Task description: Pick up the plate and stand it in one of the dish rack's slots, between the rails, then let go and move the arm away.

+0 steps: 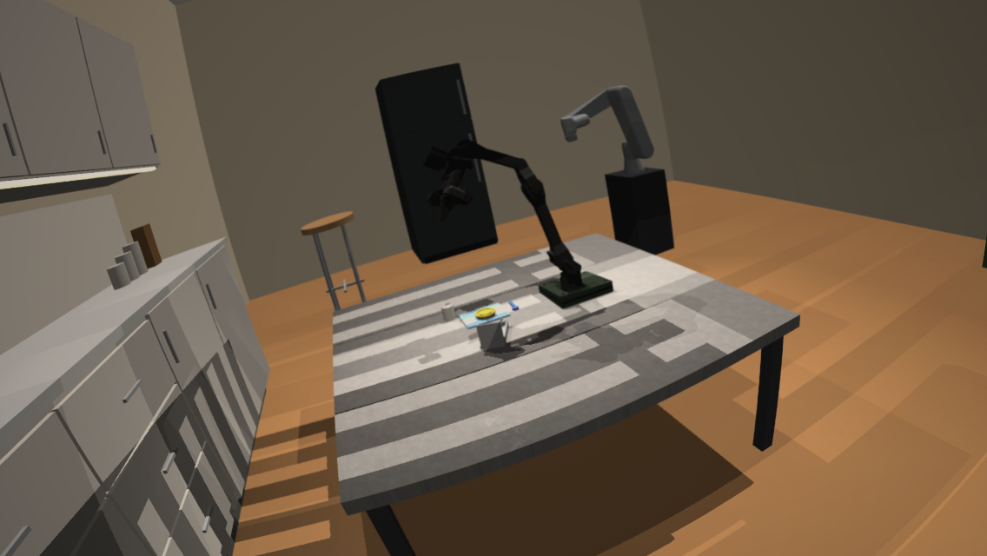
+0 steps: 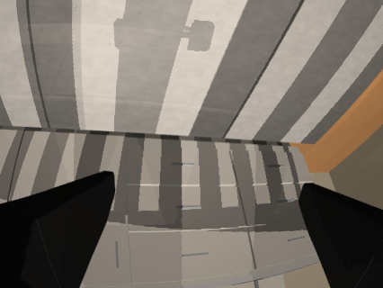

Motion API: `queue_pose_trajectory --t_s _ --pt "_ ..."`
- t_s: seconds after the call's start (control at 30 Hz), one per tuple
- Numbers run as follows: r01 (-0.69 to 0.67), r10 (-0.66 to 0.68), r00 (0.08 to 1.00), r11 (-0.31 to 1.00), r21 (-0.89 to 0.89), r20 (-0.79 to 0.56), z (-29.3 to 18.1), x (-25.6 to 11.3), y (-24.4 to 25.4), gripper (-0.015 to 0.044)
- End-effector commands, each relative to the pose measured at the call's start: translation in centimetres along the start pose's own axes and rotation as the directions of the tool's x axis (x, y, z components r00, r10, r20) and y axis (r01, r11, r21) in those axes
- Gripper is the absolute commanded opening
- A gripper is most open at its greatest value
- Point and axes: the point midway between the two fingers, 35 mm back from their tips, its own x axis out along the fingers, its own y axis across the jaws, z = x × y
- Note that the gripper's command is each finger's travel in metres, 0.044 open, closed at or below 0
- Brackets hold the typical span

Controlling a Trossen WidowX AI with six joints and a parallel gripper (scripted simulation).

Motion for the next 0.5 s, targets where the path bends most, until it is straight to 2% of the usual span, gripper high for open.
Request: queue_pose_trajectory --t_s 0.0,0.47 --pt "-0.001 0.001 1.0 1.0 -0.005 0.001 0.0 0.0 0.0 0.04" --pt "0.0 0.043 0.995 0.907 -0.421 0.092 2.2 1.8 1.6 0.04"
